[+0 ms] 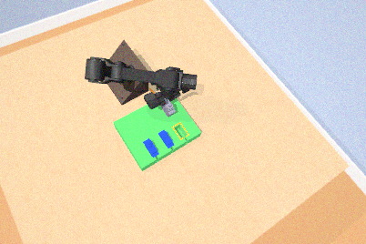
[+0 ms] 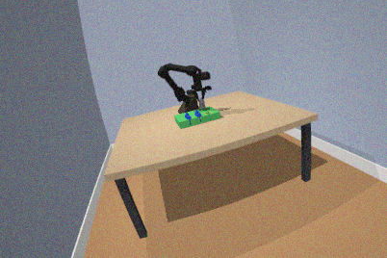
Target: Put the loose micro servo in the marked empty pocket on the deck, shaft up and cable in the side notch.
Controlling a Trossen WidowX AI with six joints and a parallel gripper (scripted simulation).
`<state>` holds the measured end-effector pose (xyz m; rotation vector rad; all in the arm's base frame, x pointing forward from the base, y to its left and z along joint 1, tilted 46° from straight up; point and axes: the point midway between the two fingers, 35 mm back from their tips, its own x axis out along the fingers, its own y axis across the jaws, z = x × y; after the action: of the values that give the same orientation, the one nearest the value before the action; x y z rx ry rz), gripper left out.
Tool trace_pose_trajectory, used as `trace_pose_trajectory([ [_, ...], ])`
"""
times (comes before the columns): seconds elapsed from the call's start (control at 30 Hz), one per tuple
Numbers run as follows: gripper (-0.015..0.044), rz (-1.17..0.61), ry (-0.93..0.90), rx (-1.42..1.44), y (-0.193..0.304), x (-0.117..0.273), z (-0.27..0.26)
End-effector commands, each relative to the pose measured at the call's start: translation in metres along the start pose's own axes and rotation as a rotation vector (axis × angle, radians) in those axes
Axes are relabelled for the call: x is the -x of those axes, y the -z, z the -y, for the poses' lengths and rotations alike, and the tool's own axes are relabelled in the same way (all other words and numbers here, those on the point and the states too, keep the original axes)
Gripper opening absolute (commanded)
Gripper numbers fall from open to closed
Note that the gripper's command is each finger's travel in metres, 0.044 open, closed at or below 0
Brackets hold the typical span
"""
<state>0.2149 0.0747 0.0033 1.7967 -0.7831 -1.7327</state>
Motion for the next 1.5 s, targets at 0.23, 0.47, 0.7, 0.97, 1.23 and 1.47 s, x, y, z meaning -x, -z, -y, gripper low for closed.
trace_pose_trajectory([
  [0.23,0.0000,-0.006,0.009,-0.008,0.021,0.003,-0.005],
  [0.47,0.0000,-0.007,0.009,-0.008,0.023,0.003,0.001],
  [0.7,0.0000,-0.006,0.009,-0.065,0.023,0.003,0.005],
  [0.97,0.0000,-0.005,0.010,-0.333,0.023,0.003,0.005],
  [1.23,0.0000,-0.004,0.011,-0.610,0.023,0.003,0.005],
  [1.47,0.0000,-0.002,0.012,-0.852,0.023,0.003,0.005],
])
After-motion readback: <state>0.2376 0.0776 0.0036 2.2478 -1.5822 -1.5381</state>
